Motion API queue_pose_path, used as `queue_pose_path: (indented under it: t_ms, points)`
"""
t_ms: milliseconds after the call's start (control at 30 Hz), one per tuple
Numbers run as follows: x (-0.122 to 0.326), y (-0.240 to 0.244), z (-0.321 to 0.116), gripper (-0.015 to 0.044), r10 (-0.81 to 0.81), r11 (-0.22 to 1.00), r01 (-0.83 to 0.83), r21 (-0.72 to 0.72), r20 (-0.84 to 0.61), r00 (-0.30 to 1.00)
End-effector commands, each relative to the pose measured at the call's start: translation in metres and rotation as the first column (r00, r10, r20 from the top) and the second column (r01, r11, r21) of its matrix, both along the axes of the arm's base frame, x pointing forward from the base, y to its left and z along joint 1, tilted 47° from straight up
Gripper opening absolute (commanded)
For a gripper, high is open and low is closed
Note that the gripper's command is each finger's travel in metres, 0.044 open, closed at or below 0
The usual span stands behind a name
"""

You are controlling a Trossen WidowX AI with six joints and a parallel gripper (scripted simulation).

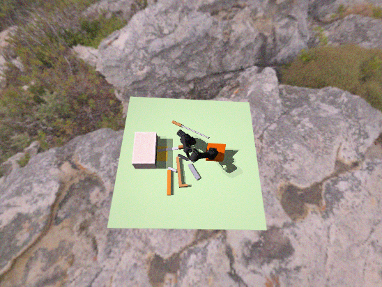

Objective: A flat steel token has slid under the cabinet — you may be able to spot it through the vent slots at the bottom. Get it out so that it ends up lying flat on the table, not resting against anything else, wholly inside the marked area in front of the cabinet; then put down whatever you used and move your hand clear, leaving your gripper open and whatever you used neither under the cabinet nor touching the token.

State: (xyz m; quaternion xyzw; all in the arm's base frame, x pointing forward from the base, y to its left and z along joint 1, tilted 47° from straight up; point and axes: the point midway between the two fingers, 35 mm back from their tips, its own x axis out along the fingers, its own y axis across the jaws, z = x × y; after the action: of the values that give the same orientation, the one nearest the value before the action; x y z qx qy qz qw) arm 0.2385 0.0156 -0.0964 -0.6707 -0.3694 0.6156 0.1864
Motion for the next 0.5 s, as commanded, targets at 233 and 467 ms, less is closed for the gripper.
queue_pose_path:
  t_ms: [233,467]
  points:
    - [-0.0125,-0.0031,-0.0032,0.0000,0.000,1.000,0.000,0.000,-0.003,1.000]
    - [-0.0101,-0.0068,-0.0055,0.0000,0.012,1.000,-0.012,0.000,0.011,1.000]
